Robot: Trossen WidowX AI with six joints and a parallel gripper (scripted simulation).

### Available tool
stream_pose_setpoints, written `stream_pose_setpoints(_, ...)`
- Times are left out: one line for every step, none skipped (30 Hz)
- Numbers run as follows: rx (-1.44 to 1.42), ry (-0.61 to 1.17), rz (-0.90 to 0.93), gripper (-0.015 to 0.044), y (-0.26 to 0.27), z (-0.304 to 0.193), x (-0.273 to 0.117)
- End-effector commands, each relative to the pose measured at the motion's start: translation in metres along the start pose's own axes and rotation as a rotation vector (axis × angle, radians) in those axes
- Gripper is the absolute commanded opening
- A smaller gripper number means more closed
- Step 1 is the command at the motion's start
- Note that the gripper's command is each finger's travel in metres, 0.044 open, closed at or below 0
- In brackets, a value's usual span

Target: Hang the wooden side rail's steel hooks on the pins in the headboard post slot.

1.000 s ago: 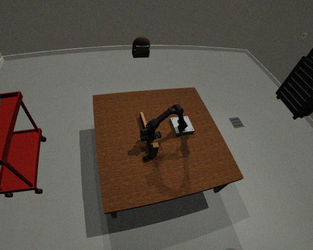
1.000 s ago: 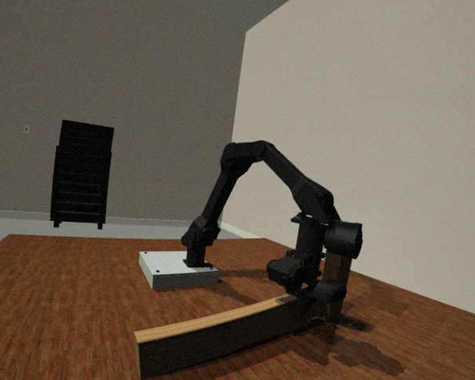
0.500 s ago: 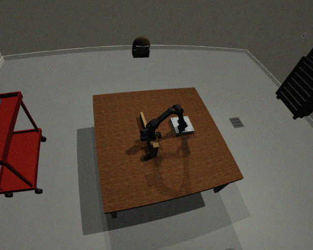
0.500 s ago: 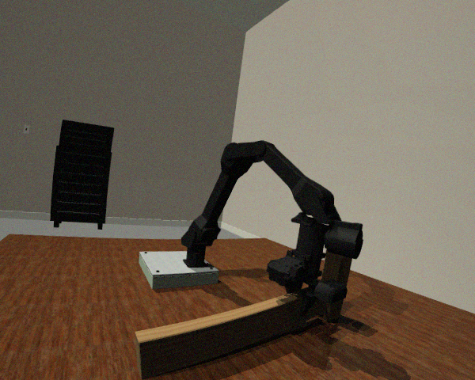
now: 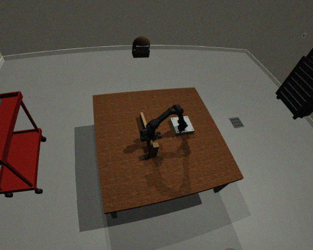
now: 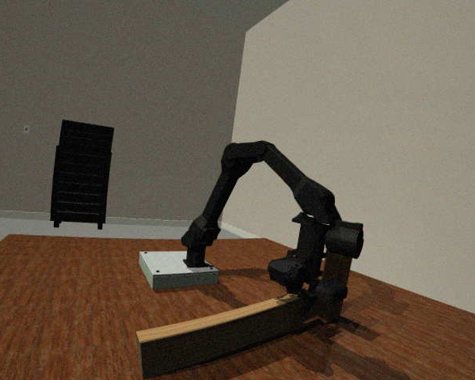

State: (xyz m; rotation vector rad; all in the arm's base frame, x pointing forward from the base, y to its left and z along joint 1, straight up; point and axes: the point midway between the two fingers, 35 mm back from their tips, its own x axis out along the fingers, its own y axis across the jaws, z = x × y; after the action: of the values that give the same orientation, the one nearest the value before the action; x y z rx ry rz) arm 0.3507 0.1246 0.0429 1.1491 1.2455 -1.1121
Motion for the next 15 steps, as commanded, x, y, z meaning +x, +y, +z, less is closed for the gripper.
stream_pose_setpoints(0.003, 0.002, 0.005, 0.0, 0.0013, -0.0017, -0.0013)
stream_pose_setpoints(0.003, 0.002, 0.005, 0.0, 0.0012, -0.0018, -0.0012)
stream_pose_setpoints(0.003, 0.002, 0.005, 0.0, 0.0011, -0.002, -0.0011)
stream_pose_setpoints(0.003, 0.002, 0.005, 0.0, 0.001, -0.0021, -0.0009)
stream_pose_setpoints(0.003, 0.002, 0.005, 0.0, 0.0009, -0.0022, -0.0008)
stream_pose_setpoints(0.003, 0.002, 0.005, 0.0, 0.0008, -0.0023, -0.0007)
stream_pose_setpoints(0.003, 0.002, 0.005, 0.0, 0.0007, -0.0024, -0.0006)
stream_pose_setpoints(0.003, 0.002, 0.005, 0.0, 0.0005, -0.0026, -0.0005)
stream_pose_setpoints(0.003, 0.002, 0.005, 0.0, 0.0004, -0.0027, -0.0004)
stream_pose_setpoints(0.003, 0.002, 0.005, 0.0, 0.0003, -0.0028, -0.0002)
stream_pose_setpoints(0.003, 0.002, 0.005, 0.0, 0.0002, -0.0029, -0.0001)
stream_pose_setpoints(0.003, 0.002, 0.005, 0.0, 0.0001, -0.003, 0.0)
stream_pose_setpoints(0.003, 0.002, 0.005, 0.0, 0.0, -0.0031, 0.0001)
stream_pose_setpoints(0.003, 0.002, 0.005, 0.0, -0.0001, -0.0033, 0.0002)
stream_pose_setpoints(0.003, 0.002, 0.005, 0.0, -0.0002, -0.0034, 0.0001)
